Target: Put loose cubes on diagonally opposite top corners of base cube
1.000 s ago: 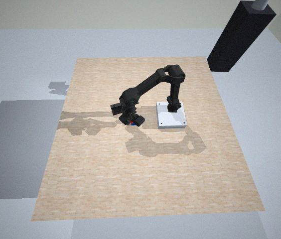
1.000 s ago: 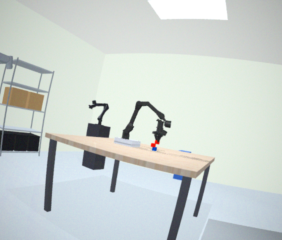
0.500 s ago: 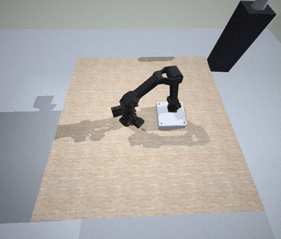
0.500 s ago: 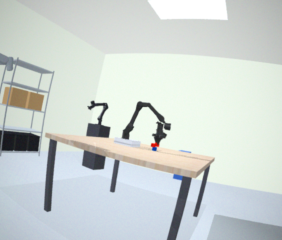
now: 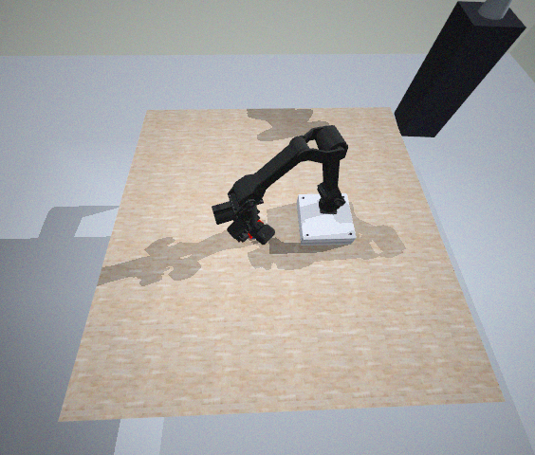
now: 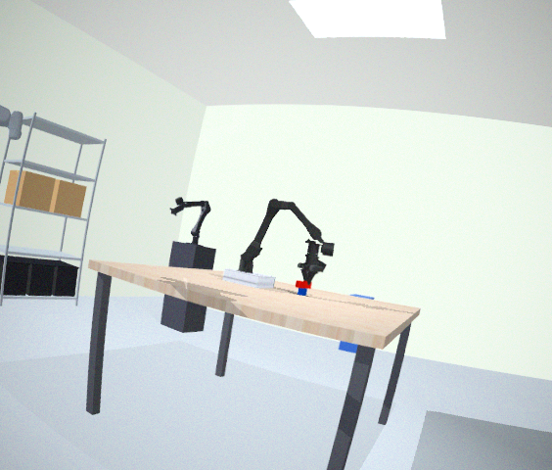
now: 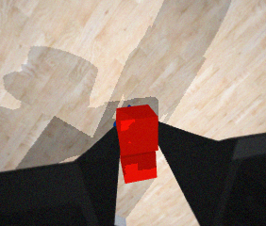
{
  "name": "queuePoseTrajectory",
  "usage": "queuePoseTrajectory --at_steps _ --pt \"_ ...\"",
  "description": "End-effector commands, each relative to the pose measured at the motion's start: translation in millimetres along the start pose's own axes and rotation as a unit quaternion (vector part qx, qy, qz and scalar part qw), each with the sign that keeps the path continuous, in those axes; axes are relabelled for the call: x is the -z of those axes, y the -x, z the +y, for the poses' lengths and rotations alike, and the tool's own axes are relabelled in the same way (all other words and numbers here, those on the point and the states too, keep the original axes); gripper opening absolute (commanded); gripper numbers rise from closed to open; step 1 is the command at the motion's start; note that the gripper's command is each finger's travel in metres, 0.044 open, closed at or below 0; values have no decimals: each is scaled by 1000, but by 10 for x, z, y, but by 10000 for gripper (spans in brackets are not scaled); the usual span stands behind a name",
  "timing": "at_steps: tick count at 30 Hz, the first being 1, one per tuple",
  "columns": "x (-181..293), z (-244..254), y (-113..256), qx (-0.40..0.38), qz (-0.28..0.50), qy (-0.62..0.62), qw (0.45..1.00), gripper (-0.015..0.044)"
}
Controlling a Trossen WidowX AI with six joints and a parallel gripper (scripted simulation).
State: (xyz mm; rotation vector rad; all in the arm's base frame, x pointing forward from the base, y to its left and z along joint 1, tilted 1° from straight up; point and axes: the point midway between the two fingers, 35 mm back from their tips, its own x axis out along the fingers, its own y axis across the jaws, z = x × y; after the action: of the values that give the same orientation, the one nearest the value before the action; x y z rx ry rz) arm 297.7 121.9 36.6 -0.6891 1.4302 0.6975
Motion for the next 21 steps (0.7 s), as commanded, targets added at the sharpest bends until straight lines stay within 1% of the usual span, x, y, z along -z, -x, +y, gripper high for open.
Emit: queuePoseTrajectory --at_steps 1,11,15,21 --pt "-5 8 -10 -2 -1 -3 1000 105" --pt "-5 8 -10 -2 -1 -3 1000 105" --pt "-5 8 -10 -2 -1 -3 1000 205" --pt "-4 6 9 -2 -1 -2 1000 205"
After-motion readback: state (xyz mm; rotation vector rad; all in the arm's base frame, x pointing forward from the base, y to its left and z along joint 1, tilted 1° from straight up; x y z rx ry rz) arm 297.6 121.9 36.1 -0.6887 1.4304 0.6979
